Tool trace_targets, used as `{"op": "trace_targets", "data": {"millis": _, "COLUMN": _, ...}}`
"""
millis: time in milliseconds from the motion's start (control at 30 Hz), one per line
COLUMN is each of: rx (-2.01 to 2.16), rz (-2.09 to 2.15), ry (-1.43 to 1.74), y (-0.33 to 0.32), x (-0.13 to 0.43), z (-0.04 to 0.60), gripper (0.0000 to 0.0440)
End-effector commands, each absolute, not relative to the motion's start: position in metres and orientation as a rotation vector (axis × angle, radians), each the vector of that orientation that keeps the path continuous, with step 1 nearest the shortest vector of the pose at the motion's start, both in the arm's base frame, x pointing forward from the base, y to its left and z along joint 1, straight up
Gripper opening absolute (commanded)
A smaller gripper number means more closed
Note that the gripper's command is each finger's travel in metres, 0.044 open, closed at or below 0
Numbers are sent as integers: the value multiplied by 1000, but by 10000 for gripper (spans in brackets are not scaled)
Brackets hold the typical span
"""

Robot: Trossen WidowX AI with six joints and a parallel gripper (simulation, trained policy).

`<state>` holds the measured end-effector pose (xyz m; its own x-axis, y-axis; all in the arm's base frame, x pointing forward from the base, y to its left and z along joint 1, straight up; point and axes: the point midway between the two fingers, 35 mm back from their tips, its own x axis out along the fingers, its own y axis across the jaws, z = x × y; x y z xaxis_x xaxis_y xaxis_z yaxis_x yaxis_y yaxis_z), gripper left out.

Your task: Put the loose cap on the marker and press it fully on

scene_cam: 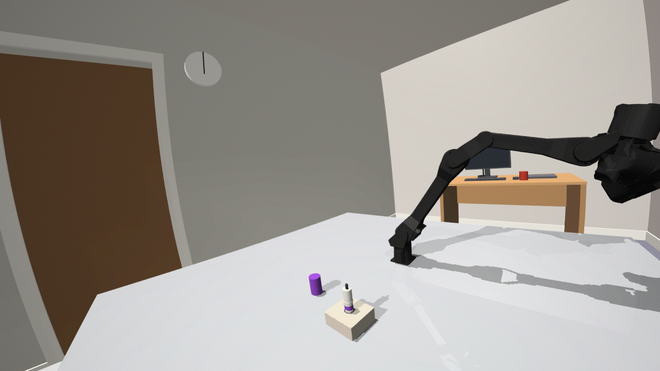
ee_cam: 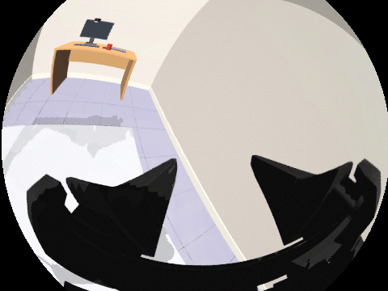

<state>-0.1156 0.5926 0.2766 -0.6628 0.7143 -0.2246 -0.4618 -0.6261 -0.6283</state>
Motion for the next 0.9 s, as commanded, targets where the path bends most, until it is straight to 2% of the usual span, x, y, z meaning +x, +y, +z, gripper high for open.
{"op": "trace_targets", "data": {"millis": 0, "rx": -625, "rz": 2249, "ry": -711, "y": 589, "x": -100, "z": 289, "gripper": 334}}
{"op": "trace_targets", "data": {"millis": 867, "rx": -774, "rz": 2137, "ry": -595, "y": 553, "x": 10, "z": 319, "gripper": 335}}
